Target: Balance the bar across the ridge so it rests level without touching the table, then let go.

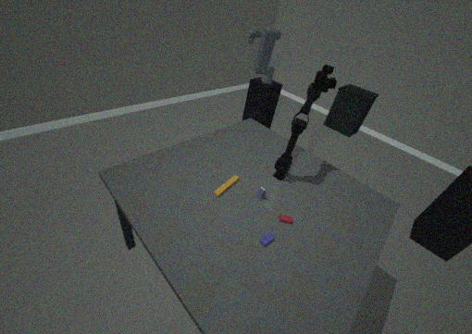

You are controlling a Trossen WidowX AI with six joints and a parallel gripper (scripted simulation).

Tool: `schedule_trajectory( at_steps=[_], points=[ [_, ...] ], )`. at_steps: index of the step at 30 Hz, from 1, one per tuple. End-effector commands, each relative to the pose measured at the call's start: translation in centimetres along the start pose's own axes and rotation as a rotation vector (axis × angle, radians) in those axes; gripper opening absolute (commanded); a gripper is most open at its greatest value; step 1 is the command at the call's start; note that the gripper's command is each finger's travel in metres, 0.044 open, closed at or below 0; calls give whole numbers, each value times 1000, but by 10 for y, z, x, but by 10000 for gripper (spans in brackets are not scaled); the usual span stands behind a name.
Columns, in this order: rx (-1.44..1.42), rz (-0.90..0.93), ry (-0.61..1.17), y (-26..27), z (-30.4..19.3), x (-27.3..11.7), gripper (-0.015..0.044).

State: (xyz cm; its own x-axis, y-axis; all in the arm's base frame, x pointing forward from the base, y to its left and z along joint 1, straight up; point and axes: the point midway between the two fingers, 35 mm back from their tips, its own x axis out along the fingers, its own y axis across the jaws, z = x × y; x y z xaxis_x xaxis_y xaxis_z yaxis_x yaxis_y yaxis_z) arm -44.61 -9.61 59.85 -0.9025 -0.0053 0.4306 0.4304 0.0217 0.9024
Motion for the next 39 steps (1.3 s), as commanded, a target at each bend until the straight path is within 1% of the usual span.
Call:
schedule_trajectory(
  at_steps=[1, 3, 4, 10, 16, 21, 29, 39],
  points=[
    [-1, -1, 3, 0, -1, 0, 374],
    [-10, -13, 24, -3, -11, -2, 321],
    [-17, -21, 40, -5, -18, -3, 315],
    [-60, -65, 140, -15, -62, -13, 315],
    [-10, -101, 241, -18, -102, -30, 315],
    [-48, -133, 320, -26, -133, -43, 315],
    [-103, -165, 476, -33, -189, -75, 315],
    [-175, -183, 671, -38, -250, -124, 315]
  ],
)
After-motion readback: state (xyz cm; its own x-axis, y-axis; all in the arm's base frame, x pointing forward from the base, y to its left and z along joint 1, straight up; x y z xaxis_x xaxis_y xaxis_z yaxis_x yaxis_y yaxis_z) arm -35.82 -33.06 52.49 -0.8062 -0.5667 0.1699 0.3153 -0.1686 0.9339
